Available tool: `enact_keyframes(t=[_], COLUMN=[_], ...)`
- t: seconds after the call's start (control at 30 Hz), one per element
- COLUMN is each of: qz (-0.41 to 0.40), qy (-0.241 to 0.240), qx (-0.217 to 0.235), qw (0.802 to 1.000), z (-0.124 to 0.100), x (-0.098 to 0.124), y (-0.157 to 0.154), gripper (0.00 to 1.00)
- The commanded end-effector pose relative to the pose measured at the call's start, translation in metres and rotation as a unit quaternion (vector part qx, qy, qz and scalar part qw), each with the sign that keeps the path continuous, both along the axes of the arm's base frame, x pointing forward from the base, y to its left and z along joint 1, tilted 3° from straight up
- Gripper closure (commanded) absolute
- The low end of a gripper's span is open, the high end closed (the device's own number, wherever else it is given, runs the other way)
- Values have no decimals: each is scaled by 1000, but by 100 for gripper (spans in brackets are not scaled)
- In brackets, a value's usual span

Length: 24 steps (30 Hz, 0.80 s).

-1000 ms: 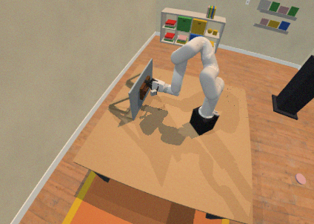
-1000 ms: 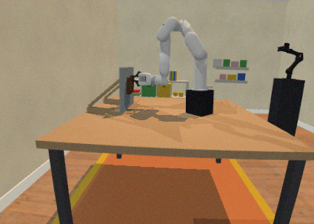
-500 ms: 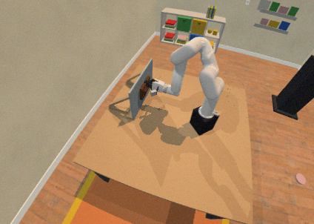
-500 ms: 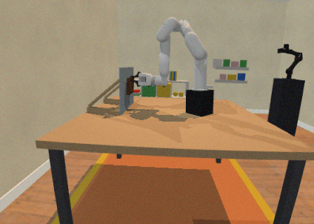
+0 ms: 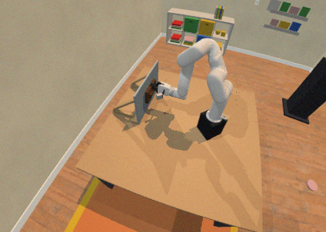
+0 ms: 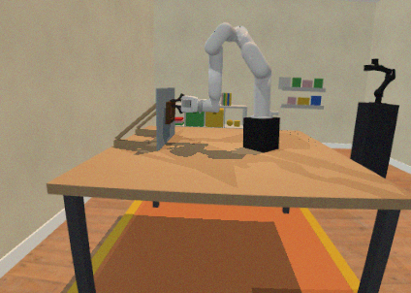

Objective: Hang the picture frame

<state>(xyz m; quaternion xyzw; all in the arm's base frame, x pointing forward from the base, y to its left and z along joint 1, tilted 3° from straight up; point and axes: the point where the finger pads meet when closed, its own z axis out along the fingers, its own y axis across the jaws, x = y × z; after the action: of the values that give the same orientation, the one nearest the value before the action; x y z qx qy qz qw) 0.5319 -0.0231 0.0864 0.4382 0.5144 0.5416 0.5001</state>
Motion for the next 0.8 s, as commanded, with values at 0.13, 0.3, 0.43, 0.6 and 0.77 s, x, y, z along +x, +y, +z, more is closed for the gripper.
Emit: enact_keyframes(t=[0.13,0.3,0.43,0.6,0.77], qz=[0,0,0,0,0], qy=[-2,-2,-2,-2,-2], qx=[0,0,0,0,0], qw=[1000,1000,1000,1000,1000], z=[1,1,1,1,1], x=[1,1,1,1,1], y=[0,0,0,0,0], gripper=[50,50,50,50,50])
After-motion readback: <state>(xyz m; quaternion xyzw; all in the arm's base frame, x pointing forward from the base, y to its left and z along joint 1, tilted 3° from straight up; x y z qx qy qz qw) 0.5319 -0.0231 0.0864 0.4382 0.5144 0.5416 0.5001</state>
